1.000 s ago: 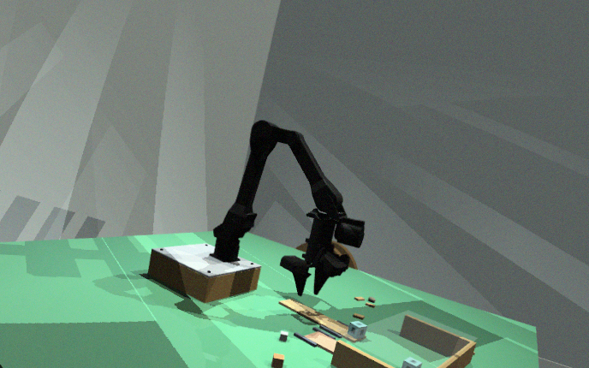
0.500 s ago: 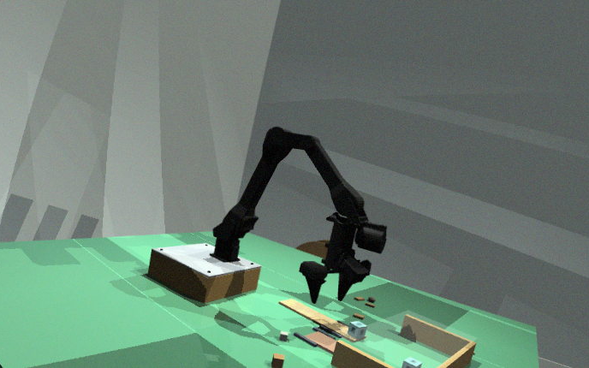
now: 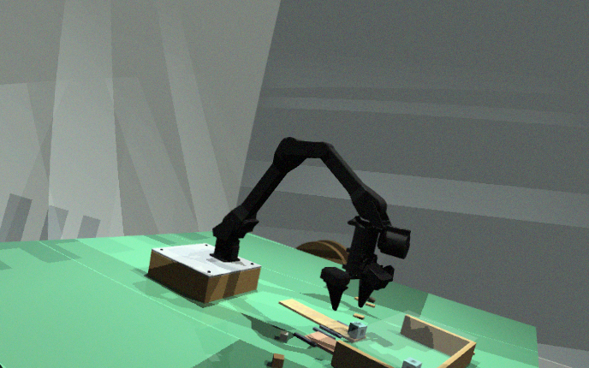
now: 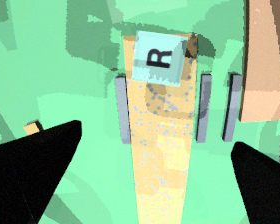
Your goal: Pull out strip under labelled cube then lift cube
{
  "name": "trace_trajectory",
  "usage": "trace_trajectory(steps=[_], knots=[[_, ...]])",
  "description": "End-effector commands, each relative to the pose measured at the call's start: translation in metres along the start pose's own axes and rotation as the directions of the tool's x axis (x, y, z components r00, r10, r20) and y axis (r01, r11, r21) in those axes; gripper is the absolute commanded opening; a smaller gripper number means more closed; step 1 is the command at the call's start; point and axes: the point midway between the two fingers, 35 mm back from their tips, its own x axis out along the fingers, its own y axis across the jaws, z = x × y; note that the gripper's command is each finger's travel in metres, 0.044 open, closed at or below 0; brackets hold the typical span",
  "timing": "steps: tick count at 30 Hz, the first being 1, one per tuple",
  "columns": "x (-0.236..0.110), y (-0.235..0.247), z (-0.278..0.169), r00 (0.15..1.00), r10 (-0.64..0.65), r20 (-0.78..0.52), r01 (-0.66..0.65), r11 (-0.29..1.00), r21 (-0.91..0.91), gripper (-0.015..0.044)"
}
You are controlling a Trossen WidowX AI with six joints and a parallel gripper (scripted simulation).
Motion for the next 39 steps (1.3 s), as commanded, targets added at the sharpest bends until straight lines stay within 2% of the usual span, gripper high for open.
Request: trace_trajectory(steps=[1, 8, 15, 16, 39], knots=[[-0.003, 0.002, 0.015, 1.0, 0.004, 0.002, -0.004, 1.0, -0.001, 0.044], [-0.007, 0.006, 0.04, 1.0, 0.004, 0.004, -0.004, 1.0, -0.001, 0.044], [0.001, 0.006, 0.04, 1.0, 0.004, 0.004, -0.004, 1.0, -0.001, 0.0256], [0.003, 0.006, 0.04, 1.0, 0.004, 0.004, -0.004, 1.0, -0.001, 0.025], [0.04, 0.006, 0.04, 1.0, 0.004, 0.004, -0.004, 1.0, -0.001, 0.025]])
